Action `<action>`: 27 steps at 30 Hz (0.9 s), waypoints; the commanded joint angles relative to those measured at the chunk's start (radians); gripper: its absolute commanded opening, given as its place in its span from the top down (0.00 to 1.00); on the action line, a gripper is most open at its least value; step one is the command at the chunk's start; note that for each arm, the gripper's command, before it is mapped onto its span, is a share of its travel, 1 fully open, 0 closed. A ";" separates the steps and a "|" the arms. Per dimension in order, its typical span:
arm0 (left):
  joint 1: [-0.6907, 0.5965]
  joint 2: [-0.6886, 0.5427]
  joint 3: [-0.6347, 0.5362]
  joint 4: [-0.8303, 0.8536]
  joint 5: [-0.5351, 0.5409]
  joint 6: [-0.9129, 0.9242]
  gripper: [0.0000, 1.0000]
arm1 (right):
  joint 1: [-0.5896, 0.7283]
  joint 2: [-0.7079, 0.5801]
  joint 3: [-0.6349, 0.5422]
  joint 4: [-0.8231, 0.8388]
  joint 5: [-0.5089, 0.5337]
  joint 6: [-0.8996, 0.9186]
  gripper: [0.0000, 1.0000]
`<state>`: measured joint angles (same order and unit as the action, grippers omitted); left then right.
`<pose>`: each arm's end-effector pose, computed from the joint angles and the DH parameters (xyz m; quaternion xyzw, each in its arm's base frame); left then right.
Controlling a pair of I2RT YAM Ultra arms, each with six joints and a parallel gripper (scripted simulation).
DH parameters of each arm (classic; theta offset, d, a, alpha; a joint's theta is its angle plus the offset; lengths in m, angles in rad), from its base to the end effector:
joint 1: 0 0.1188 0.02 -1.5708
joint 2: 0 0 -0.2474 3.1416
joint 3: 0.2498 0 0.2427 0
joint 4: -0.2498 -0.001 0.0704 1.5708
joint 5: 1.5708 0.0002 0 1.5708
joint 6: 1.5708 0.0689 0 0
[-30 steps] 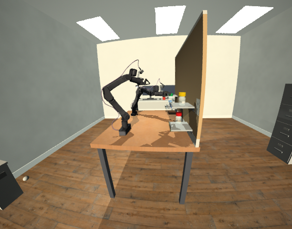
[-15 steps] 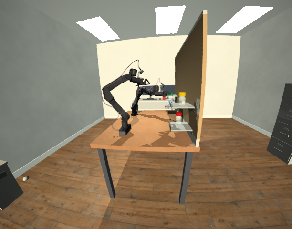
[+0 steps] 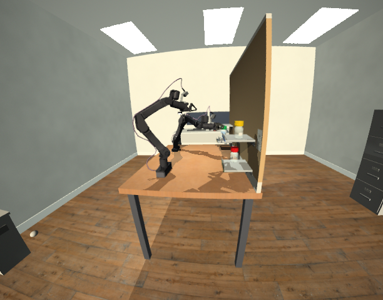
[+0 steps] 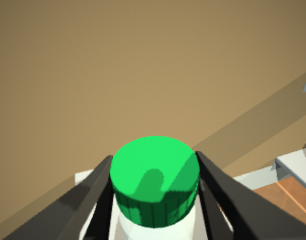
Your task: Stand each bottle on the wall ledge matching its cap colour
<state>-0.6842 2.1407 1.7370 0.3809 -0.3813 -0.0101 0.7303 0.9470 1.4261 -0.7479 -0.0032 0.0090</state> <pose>0.4257 -0.3128 0.2866 0.1072 0.7065 -0.1061 0.6915 0.1413 0.1282 0.4441 -0.2816 0.7440 0.2201 0.5646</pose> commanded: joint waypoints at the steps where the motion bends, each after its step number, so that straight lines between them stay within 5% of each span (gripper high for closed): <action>1: 0.010 -0.012 -0.001 0.080 0.012 0.001 0.50 | 0.003 0.006 0.030 0.001 0.002 0.002 0.00; 21: 0.005 -0.003 -0.036 0.115 0.005 0.001 0.50 | 0.003 0.006 0.030 0.001 0.002 0.002 0.00; 24: 0.005 -0.002 -0.036 0.115 0.005 0.001 0.16 | 0.003 0.006 0.030 0.001 0.002 0.002 0.00; 27: 0.003 -0.020 -0.056 0.131 0.013 0.005 0.11 | 0.003 0.006 0.030 0.001 0.002 0.002 0.00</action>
<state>-0.6842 2.1548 1.6928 0.4725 -0.3801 -0.0097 0.7303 0.9470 1.4261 -0.7479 -0.0032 0.0090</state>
